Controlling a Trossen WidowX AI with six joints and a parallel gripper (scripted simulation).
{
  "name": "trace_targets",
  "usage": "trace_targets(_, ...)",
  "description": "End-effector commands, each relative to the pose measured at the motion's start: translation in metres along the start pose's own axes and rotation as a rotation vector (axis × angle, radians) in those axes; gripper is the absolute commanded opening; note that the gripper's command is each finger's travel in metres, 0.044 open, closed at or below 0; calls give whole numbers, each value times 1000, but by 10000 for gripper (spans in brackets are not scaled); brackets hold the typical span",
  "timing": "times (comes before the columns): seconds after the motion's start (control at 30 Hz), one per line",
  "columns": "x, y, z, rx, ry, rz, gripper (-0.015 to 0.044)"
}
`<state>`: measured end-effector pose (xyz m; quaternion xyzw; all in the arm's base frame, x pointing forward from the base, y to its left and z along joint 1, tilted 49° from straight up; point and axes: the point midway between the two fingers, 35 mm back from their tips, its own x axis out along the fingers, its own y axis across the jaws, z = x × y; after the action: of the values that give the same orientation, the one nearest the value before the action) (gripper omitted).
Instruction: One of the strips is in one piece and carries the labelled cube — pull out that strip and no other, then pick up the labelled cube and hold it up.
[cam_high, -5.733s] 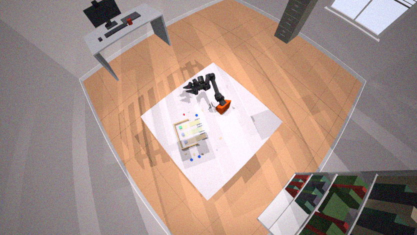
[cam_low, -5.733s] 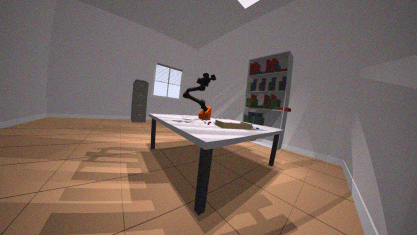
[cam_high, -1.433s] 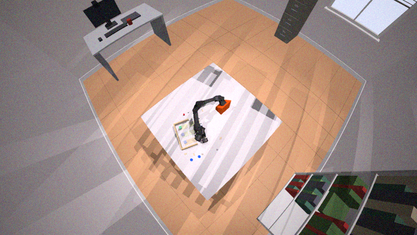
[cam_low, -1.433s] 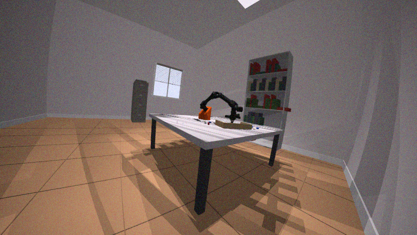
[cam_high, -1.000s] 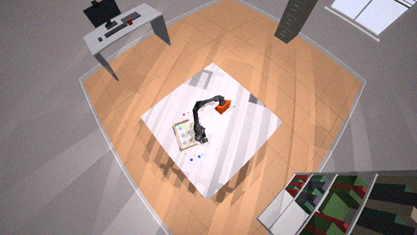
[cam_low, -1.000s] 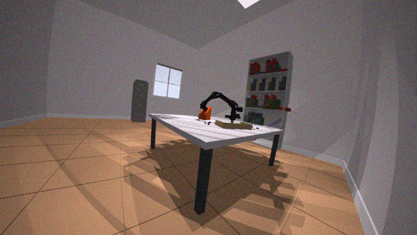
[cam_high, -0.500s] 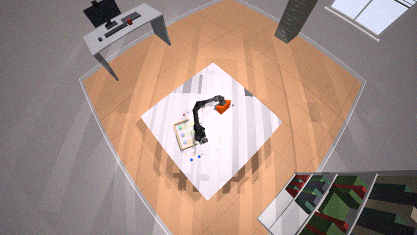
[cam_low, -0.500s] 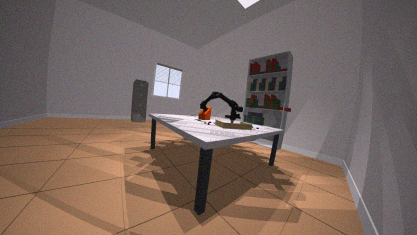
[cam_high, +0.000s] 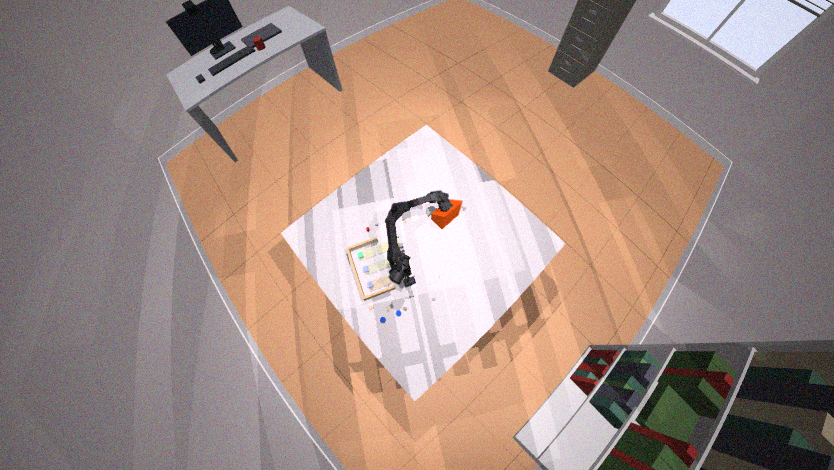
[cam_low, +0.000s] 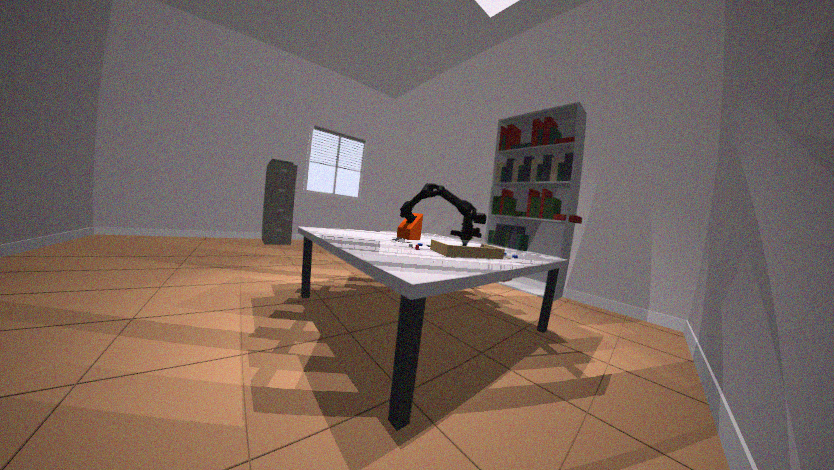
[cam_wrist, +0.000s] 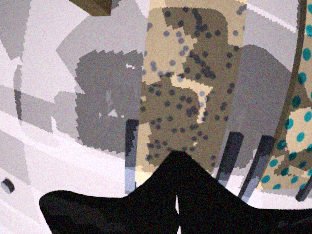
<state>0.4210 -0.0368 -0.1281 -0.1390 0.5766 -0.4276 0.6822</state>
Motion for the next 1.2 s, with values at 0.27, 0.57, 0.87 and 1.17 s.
trace_targets(0.27, 4, 0, 2, -5, 1, -7, 0)
trace_targets(0.57, 4, 1, -11, -5, 1, -6, 0)
trace_targets(0.87, 4, 1, -26, -5, 2, -6, 0)
trace_targets(1.17, 5, 1, -40, -6, 2, -6, 0)
